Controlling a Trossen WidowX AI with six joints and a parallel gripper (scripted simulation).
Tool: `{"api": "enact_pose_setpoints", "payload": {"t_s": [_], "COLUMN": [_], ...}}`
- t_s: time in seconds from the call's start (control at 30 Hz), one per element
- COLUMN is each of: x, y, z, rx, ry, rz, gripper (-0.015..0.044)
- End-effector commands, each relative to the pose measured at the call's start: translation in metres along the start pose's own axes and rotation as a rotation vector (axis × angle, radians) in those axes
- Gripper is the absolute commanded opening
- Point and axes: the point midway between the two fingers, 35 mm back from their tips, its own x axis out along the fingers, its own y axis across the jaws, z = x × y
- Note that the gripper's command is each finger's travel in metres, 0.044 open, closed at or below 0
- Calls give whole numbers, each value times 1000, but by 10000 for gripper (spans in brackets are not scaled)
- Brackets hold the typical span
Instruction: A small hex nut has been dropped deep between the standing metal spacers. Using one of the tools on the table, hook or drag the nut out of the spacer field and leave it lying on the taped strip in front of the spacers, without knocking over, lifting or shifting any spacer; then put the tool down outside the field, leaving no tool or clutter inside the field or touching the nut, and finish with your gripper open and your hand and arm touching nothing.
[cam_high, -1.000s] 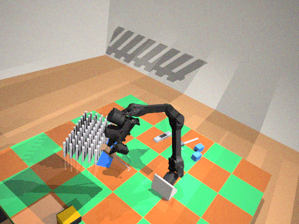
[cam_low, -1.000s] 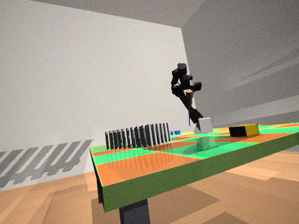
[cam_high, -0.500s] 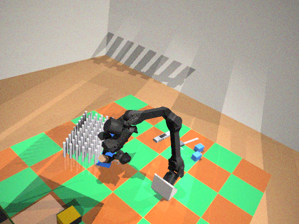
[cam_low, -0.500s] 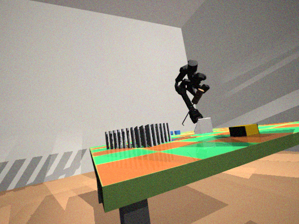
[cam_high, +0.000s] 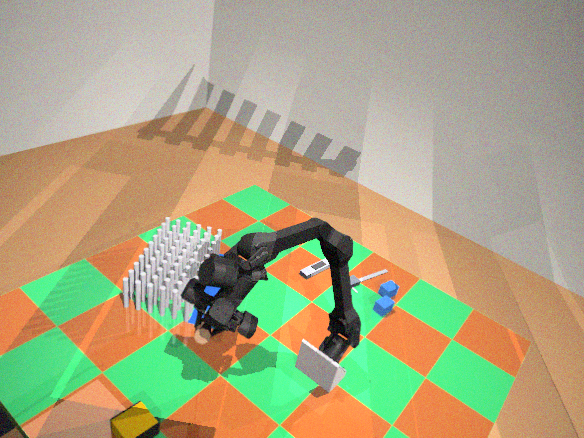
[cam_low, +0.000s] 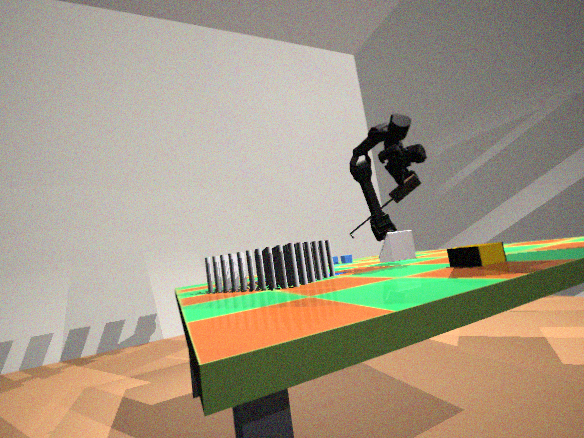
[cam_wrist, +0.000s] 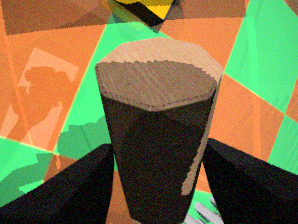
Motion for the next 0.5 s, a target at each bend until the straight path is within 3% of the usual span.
{"api": "enact_pose_setpoints", "payload": {"t_s": [0.0,0.47], "x": [1,19], "y": [3,19], "z": [14,57], "rx": [-119,-601], "ry": [1,51], "rz": [-11,-24], "gripper": [0,0]}}
